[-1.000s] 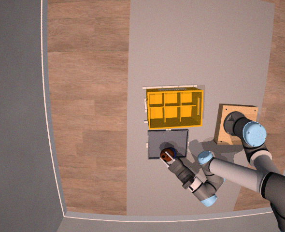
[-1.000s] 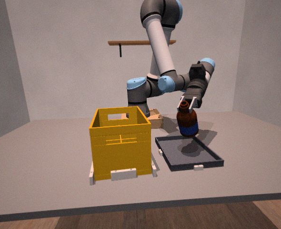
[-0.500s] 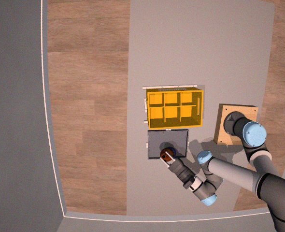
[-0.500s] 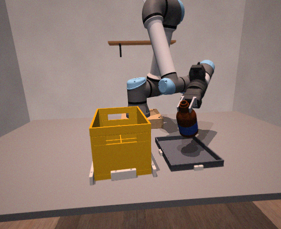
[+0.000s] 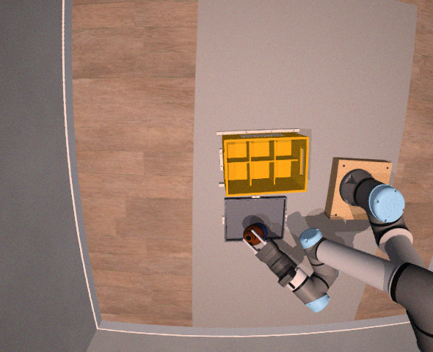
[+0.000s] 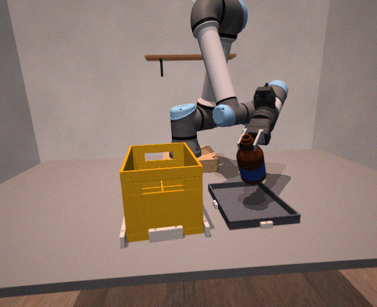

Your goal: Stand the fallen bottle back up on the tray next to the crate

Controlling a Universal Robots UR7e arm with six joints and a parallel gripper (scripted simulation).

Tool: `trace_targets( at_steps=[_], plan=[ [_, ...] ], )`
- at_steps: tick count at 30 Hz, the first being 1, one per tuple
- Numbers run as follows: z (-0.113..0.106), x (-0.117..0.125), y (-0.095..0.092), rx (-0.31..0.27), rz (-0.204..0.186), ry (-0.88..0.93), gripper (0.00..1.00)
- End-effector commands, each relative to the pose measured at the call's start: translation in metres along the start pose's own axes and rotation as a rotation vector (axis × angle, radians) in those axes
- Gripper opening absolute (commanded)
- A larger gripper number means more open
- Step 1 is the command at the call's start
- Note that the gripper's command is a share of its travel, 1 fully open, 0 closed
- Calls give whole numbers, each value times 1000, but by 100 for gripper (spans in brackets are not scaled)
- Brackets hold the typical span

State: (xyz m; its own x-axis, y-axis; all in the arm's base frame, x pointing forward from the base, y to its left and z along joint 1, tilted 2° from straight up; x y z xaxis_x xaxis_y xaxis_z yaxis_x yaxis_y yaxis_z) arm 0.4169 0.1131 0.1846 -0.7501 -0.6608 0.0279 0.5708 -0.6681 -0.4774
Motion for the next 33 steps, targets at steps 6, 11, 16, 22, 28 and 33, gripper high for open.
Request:
trace_targets(
  at_steps=[6,11,16,22,28,33],
  plan=[
    [-1,1,0,0,0,-2,0],
    [-1,1,0,0,0,-2,0],
    [-1,1,0,0,0,-2,0],
    [-1,0,0,6,0,-4,0],
    [-2,-2,0,29,4,-3,0],
    [-2,-3,0,47,5,-3,0]
  ],
)
Point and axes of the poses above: the point where the finger pads meet when closed, its own y axis out along the fingers, its own x axis across the jaws, z = x × y, the point moved 8 cm from there along -y, back along the fingers, and after that the axes turned 1 degree about -y, right-handed, at the moved point
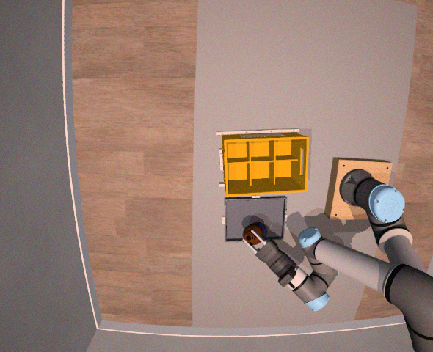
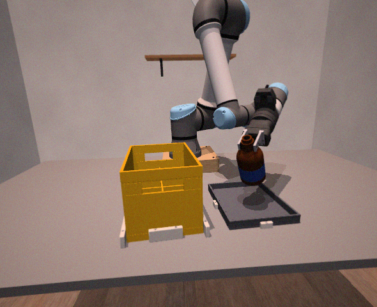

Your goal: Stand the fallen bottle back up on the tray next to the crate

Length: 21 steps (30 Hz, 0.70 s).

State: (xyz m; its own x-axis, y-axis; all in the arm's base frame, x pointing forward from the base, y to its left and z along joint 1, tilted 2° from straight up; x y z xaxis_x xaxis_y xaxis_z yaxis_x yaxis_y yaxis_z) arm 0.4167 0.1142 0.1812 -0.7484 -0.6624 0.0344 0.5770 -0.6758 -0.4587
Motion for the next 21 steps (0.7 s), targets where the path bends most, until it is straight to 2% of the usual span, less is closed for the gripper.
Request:
trace_targets(
  at_steps=[1,13,21],
  plan=[
    [0,-3,0,32,6,4,0],
    [-7,-3,0,115,4,4,0],
    [-10,-1,0,143,1,5,0]
  ],
)
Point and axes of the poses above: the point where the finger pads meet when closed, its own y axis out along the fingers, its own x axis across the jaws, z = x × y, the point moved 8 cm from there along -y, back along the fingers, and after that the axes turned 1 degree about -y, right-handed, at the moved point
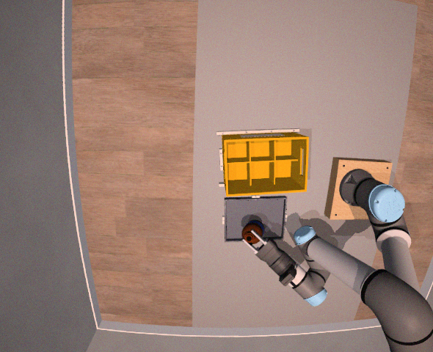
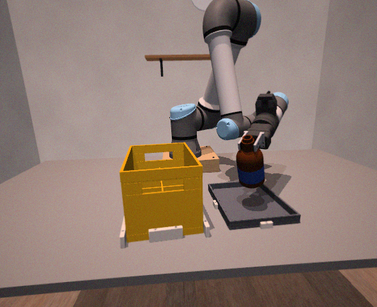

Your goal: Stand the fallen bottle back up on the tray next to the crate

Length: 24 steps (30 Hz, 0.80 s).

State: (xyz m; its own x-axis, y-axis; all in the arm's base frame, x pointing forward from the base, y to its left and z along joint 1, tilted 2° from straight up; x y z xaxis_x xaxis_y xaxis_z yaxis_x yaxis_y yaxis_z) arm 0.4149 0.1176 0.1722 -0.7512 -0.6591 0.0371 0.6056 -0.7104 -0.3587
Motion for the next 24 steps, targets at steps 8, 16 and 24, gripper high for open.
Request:
trace_targets(
  at_steps=[8,16,24],
  plan=[
    [-2,1,-1,45,3,7,0],
    [-2,1,-1,45,3,7,0],
    [-2,1,-1,45,3,8,0]
  ],
)
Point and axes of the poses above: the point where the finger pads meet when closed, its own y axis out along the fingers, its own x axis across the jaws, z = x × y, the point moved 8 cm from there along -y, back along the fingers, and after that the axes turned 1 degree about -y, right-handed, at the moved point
